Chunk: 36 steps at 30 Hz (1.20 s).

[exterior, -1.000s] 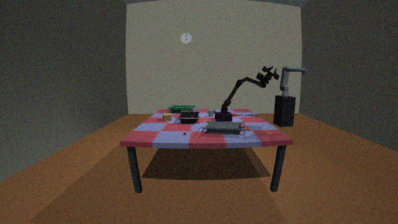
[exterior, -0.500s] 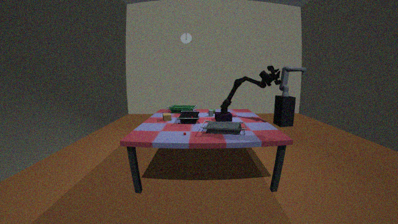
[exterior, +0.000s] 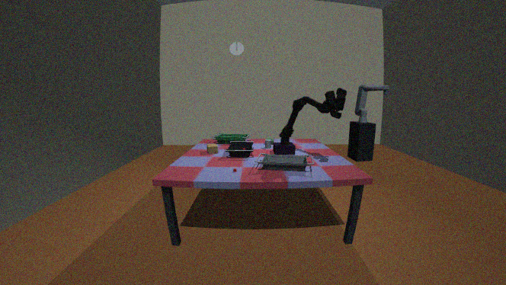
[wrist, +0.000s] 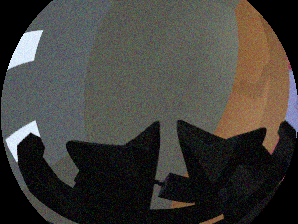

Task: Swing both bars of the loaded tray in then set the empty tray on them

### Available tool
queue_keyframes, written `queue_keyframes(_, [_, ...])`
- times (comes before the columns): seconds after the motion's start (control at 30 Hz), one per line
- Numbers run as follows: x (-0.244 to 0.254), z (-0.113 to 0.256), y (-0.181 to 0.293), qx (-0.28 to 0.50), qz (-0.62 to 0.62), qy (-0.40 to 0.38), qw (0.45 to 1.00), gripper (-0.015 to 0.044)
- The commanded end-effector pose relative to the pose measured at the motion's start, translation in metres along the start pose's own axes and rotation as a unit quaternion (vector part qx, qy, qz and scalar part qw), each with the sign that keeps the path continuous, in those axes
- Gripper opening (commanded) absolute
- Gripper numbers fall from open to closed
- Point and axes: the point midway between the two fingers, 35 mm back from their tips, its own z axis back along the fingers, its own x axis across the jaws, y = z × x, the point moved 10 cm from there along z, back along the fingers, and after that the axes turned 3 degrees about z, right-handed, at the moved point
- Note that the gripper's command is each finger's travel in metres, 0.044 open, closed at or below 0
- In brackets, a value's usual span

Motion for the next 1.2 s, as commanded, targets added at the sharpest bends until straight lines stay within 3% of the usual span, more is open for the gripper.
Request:
queue_keyframes(0.0, [-0.041,-0.024,-0.037,-0.012,0.078,0.059,0.995,0.0083])
queue_keyframes(0.27, [-0.107,-0.053,-0.114,-0.017,0.174,0.178,0.968,0.0083])
queue_keyframes(0.53, [-0.171,-0.056,-0.2,-0.013,0.229,0.301,0.926,0.0083])
queue_keyframes(0.83, [-0.234,-0.03,-0.296,0.0,0.242,0.432,0.869,0.0083])
queue_keyframes(1.17, [-0.291,0.035,-0.401,0.039,0.216,0.584,0.782,0.0083])
